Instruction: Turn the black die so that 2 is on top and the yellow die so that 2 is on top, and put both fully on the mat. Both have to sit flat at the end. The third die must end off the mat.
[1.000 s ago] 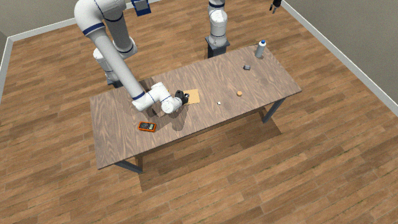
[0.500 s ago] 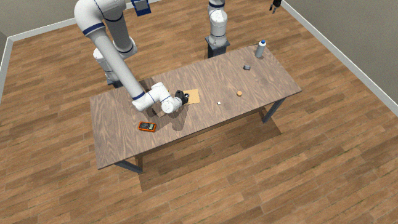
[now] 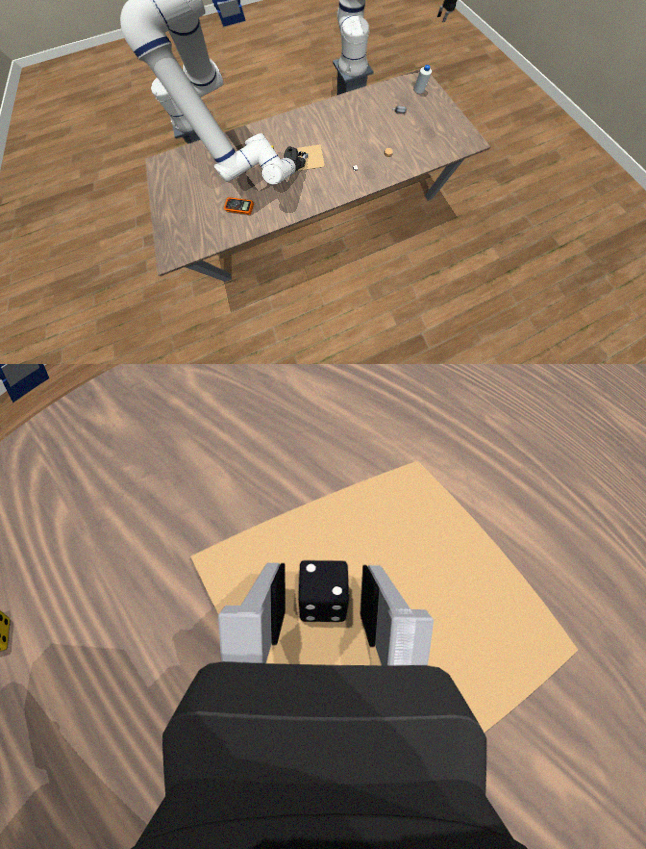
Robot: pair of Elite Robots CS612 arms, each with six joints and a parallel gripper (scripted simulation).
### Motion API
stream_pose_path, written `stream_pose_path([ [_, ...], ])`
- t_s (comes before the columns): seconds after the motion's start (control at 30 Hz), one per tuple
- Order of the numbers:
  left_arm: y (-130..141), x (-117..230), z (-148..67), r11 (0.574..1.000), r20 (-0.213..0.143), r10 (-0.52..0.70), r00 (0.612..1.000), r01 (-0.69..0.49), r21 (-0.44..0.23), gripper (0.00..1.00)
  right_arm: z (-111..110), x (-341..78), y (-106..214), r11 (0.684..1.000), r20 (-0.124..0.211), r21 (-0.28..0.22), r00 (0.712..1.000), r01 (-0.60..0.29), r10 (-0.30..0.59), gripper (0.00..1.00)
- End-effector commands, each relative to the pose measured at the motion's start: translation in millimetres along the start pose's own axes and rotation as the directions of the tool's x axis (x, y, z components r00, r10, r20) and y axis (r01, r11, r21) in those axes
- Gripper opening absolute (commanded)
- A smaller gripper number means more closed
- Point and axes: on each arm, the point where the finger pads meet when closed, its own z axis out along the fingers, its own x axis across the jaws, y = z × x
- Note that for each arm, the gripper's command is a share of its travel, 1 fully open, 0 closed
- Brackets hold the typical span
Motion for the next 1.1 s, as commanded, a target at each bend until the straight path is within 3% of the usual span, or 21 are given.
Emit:
stream_pose_path([
  [0.0, 0.6, -0.1, -0.8, 1.0, 0.0, 0.0, 1.0, 0.0, -0.002, 1.0, -0.7, 0.6, -0.4, 1.0, -0.001, -0.001, 1.0, 0.001, -0.001, 1.0],
  [0.73, 0.6, -0.1, -0.8, 1.0, 0.0, 0.0, 1.0, 0.0, -0.002, 1.0, -1.3, 0.6, -0.9, 1.0, -0.001, -0.001, 1.0, 0.001, -0.001, 1.0],
  [1.07, 0.6, -0.1, -0.8, 1.0, 0.0, 0.0, 1.0, 0.0, -0.002, 1.0, -14.7, 0.5, -14.4, 1.0, -0.001, -0.001, 1.0, 0.001, -0.001, 1.0],
])
